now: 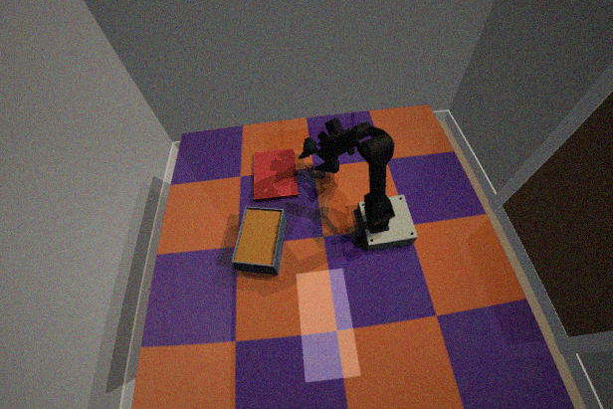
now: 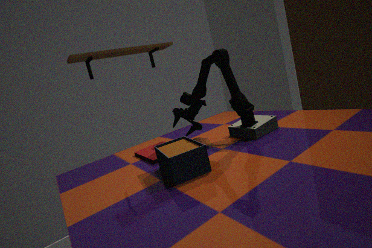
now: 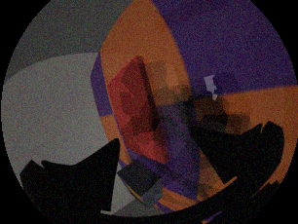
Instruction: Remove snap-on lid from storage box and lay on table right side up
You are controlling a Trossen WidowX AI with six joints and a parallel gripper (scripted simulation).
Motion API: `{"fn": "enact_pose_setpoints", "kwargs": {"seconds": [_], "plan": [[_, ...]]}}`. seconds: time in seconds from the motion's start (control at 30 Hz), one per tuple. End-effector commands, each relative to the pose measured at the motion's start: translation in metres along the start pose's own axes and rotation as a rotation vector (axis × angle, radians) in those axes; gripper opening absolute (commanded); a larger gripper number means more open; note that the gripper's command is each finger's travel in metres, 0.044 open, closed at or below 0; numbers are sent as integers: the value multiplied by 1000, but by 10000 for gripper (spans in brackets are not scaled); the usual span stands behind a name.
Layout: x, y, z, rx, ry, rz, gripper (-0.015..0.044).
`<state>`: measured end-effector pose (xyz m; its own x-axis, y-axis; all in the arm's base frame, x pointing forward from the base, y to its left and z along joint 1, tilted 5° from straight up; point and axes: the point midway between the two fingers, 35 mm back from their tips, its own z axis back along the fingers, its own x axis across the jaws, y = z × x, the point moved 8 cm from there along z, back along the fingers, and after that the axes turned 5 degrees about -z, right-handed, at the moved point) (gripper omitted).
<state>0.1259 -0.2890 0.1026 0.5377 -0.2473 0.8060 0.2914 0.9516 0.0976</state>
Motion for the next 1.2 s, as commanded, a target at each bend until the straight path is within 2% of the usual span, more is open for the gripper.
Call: {"fn": "enact_pose_setpoints", "kwargs": {"seconds": [0.0, 1.17], "plan": [[8, -2, 9, -6, -11, 13, 440], [39, 1, 65, -7, -9, 13, 440]]}}
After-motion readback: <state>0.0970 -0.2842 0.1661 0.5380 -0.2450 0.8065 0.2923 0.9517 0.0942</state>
